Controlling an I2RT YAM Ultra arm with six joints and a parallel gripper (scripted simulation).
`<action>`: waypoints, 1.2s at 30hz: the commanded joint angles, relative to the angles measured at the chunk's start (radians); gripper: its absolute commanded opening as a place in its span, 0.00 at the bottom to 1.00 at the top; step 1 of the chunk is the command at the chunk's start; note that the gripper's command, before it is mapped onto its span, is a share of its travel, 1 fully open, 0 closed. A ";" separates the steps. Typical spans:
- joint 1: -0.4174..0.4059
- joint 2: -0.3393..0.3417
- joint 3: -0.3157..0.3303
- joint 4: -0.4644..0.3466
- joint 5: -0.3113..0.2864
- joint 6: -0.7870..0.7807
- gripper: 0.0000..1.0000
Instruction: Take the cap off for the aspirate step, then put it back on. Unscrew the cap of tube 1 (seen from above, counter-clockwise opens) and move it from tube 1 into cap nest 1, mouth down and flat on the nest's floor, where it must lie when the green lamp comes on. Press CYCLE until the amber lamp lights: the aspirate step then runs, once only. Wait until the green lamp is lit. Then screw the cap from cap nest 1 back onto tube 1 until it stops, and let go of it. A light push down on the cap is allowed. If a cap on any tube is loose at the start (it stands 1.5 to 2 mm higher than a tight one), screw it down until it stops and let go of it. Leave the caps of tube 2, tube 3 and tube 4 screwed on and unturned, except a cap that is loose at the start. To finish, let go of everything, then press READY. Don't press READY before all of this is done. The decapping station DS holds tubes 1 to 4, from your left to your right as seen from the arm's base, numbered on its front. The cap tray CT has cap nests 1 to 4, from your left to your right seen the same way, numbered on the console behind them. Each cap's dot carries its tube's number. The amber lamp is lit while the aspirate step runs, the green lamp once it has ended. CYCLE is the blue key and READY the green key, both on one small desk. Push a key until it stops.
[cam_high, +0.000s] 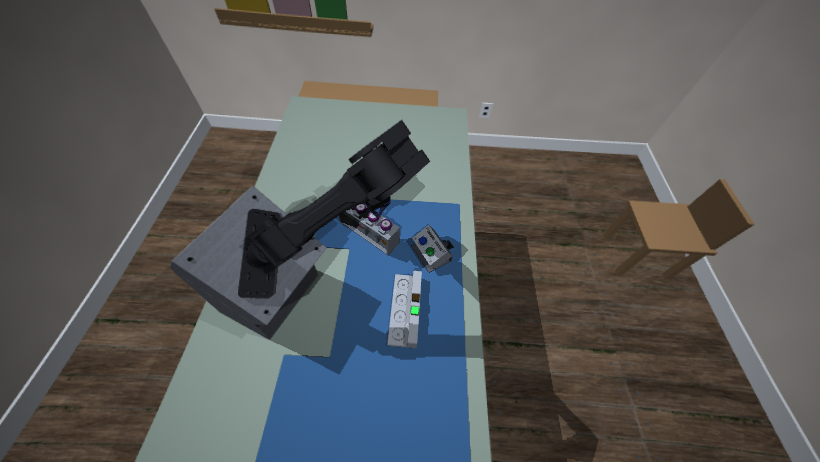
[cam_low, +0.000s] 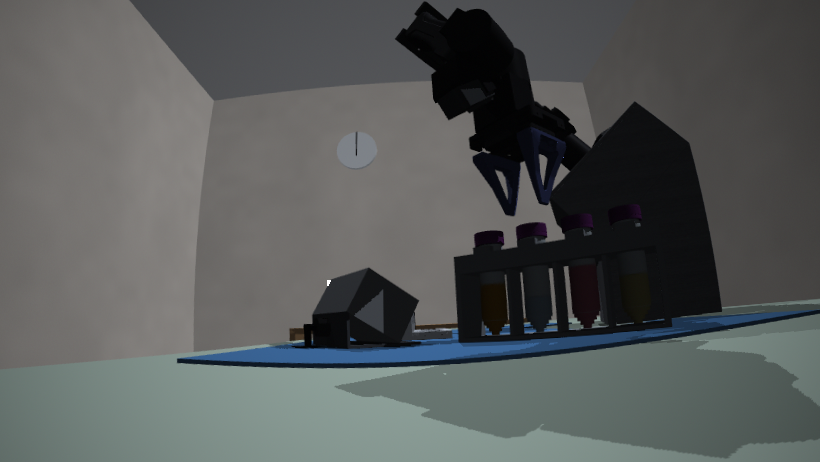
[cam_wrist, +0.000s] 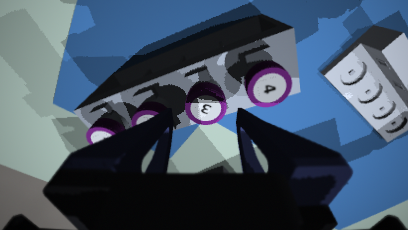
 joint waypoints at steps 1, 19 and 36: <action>0.027 -0.024 0.006 -0.054 0.005 0.031 0.49; -0.086 -0.143 0.009 -0.090 -0.014 -0.451 0.49; -0.140 -0.072 -0.008 0.036 -0.026 -0.517 0.49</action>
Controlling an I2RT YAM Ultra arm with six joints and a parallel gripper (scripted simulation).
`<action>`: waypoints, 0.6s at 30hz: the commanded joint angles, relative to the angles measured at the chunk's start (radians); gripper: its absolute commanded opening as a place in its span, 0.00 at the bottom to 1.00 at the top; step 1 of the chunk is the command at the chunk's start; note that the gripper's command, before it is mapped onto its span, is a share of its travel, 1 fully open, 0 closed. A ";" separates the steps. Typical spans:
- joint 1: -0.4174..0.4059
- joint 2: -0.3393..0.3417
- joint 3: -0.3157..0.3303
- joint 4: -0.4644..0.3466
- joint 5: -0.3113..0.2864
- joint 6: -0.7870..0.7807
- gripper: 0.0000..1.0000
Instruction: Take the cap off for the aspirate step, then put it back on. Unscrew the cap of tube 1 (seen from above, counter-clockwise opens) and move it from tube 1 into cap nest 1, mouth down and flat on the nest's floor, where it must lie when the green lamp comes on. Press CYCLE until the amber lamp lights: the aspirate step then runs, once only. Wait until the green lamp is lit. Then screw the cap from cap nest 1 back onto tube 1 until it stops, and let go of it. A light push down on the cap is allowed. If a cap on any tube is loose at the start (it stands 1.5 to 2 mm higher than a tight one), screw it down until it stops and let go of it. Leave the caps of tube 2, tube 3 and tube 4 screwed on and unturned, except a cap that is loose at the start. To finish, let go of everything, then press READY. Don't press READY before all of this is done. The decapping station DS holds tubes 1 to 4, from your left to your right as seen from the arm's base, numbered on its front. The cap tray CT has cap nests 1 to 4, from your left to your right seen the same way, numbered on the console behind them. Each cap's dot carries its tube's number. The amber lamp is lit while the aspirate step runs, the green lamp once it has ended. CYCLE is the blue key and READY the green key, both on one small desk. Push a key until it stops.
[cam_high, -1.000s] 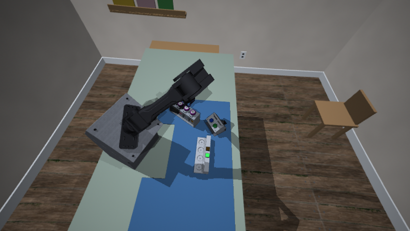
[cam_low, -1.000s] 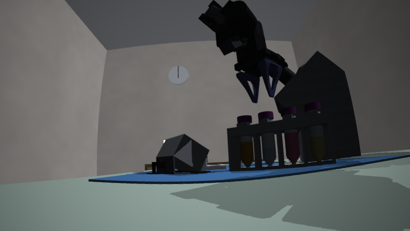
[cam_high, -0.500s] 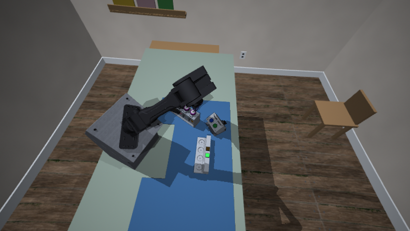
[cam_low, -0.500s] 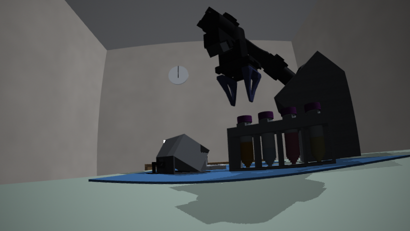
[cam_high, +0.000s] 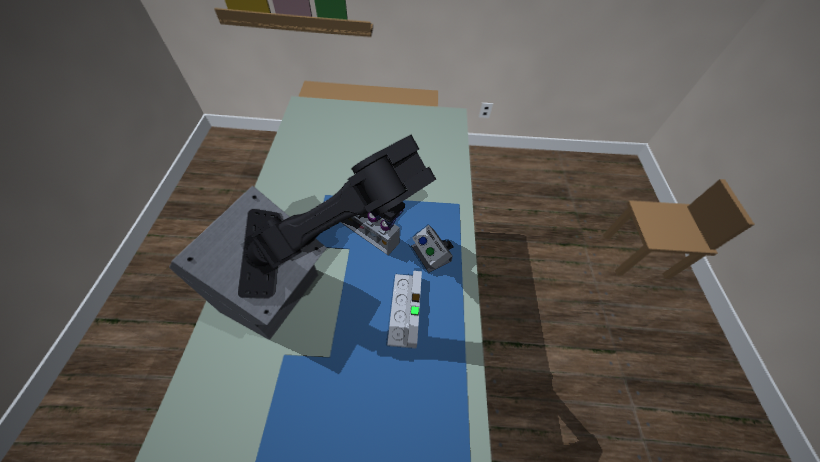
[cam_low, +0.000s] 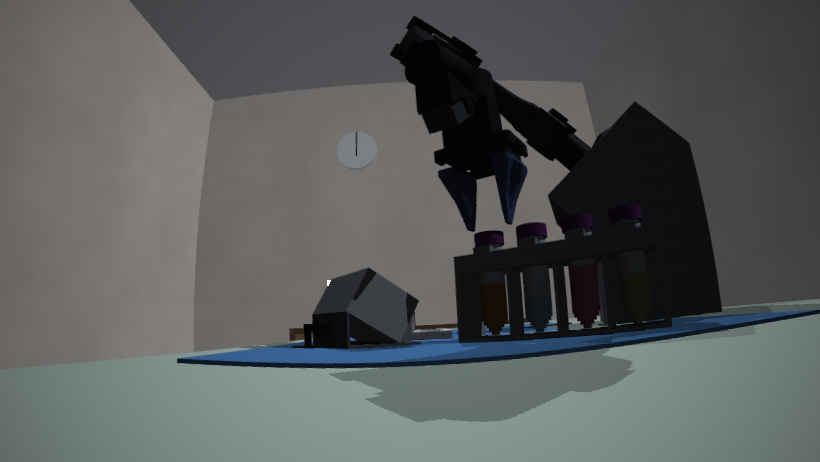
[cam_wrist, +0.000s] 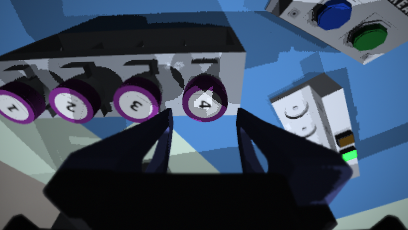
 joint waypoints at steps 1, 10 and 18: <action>-0.007 0.016 0.002 0.058 -0.006 -0.032 0.49; -0.012 0.023 0.001 0.068 -0.007 -0.038 0.49; -0.016 0.029 0.000 0.078 -0.008 -0.043 0.49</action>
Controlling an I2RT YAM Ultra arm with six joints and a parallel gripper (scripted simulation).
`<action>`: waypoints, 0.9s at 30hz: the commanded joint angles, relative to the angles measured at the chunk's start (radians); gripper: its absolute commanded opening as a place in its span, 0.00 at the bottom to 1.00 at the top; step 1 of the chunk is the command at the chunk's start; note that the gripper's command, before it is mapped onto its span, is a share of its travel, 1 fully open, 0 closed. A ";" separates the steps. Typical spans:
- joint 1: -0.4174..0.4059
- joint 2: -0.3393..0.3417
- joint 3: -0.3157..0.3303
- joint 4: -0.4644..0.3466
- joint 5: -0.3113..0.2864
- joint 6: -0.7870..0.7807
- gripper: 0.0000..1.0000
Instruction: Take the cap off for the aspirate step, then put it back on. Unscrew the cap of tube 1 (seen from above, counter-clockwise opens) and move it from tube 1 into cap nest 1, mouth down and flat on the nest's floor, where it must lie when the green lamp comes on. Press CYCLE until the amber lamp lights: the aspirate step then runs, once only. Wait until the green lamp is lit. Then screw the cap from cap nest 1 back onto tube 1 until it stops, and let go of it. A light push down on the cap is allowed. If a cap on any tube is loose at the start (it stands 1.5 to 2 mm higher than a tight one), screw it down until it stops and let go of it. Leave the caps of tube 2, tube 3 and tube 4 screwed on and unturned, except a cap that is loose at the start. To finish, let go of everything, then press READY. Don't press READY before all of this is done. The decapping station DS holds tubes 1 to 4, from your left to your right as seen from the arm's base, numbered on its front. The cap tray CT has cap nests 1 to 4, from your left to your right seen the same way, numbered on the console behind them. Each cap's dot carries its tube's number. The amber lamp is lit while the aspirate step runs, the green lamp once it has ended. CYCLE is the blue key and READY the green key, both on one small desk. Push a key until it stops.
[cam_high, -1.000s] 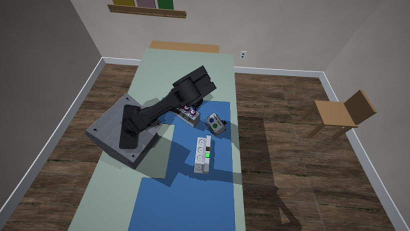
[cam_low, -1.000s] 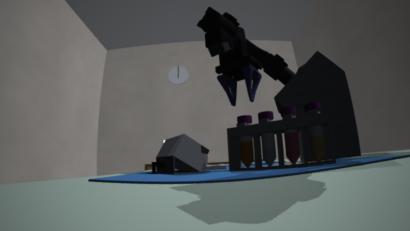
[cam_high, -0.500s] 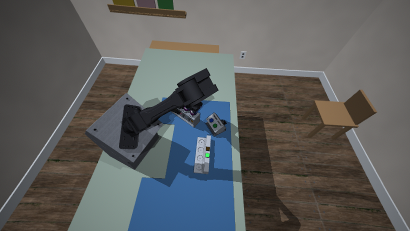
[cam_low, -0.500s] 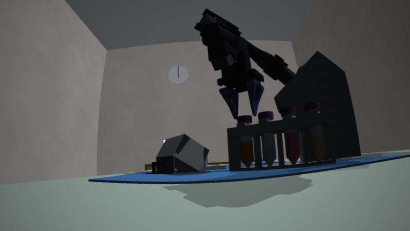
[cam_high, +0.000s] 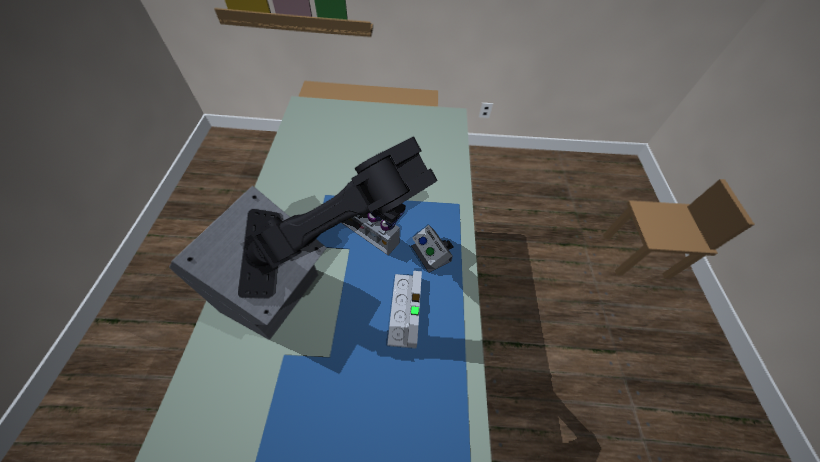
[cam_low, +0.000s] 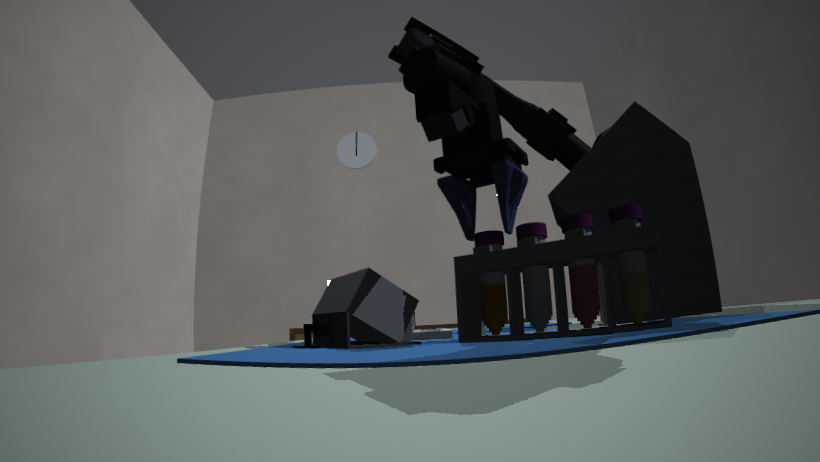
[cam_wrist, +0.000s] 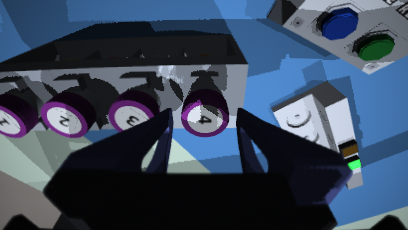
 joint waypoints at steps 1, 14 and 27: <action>0.003 -0.003 0.000 0.014 -0.002 -0.007 0.49; -0.007 0.011 -0.001 0.036 -0.004 -0.019 0.49; -0.009 0.014 -0.002 0.042 -0.005 -0.022 0.00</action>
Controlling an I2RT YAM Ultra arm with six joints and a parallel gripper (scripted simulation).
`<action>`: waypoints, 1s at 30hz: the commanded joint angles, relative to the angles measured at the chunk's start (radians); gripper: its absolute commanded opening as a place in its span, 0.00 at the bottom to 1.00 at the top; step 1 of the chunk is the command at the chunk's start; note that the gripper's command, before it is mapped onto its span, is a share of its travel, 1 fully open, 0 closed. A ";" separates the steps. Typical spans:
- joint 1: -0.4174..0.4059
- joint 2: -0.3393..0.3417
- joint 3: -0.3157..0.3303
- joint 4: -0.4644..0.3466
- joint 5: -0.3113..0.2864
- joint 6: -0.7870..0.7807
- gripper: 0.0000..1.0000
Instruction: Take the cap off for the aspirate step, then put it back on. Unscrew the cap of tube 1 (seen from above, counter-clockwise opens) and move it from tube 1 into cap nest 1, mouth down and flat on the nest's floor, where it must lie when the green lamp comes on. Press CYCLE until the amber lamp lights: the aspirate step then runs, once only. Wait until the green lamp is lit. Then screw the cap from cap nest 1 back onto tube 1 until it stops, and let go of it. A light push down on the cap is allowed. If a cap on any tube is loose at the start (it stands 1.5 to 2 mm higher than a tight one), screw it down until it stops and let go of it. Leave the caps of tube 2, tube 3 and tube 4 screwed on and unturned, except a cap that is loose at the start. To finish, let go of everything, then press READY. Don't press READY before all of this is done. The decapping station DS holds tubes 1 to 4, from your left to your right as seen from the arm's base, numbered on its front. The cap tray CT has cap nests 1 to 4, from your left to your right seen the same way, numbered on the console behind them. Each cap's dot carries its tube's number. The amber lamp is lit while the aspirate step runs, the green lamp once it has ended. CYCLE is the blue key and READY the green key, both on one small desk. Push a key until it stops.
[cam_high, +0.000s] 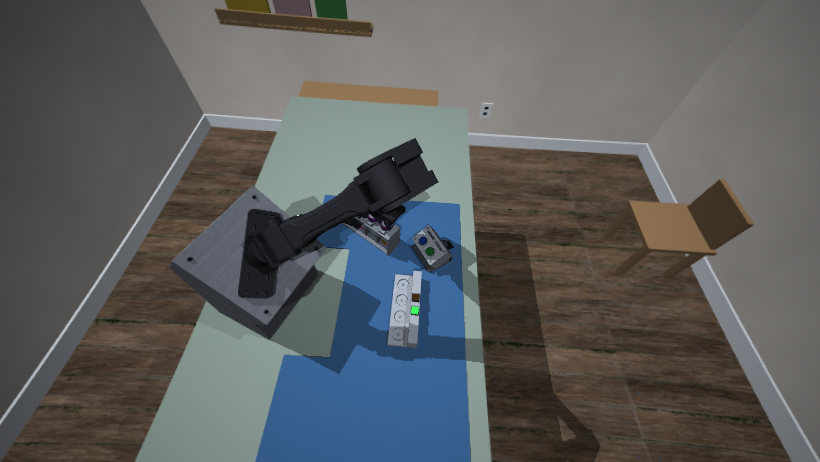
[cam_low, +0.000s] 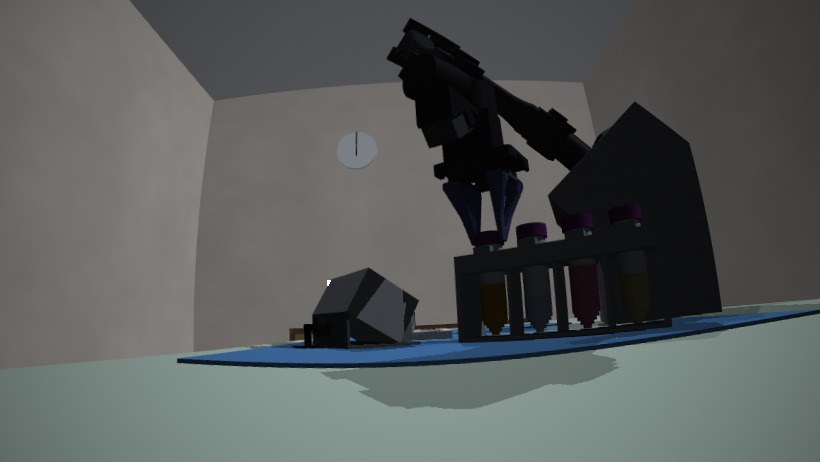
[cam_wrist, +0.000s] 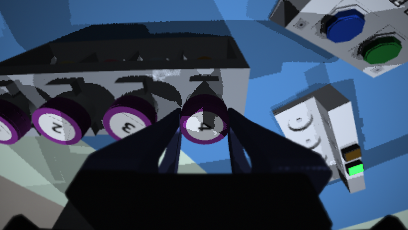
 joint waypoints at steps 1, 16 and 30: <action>0.005 -0.005 0.001 0.009 -0.002 -0.002 0.00; 0.004 -0.005 0.001 0.009 -0.002 0.157 0.00; 0.004 -0.005 0.001 0.009 -0.002 0.397 0.00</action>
